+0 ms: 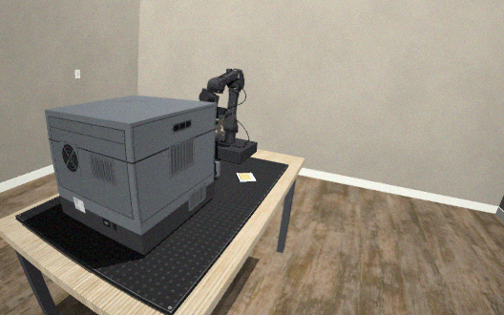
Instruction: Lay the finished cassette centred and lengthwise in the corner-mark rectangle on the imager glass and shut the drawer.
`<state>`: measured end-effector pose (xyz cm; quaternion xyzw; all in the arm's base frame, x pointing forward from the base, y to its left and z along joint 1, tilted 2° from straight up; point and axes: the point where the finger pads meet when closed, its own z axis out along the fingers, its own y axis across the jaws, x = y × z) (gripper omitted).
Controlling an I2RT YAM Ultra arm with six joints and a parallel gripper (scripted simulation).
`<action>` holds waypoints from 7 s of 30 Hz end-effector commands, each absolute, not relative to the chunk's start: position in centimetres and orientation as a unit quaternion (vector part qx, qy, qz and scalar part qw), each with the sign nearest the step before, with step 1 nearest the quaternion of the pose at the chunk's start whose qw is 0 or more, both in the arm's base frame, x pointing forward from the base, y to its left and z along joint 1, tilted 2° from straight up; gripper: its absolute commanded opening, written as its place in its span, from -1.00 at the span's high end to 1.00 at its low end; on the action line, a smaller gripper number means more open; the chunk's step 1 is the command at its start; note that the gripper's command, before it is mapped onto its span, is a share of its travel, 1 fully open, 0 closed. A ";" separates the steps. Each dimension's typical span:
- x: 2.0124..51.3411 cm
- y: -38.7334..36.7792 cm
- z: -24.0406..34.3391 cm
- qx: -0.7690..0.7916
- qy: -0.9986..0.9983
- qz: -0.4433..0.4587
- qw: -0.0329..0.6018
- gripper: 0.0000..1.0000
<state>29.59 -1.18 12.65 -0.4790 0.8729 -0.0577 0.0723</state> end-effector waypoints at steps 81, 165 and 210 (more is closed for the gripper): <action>30.0 -1.5 9.4 -0.107 0.994 -0.004 -0.005 0.30; 33.7 -1.6 1.6 -0.694 0.710 -0.072 0.095 0.30; 34.2 -1.4 -2.3 -0.692 0.713 -0.068 0.092 1.00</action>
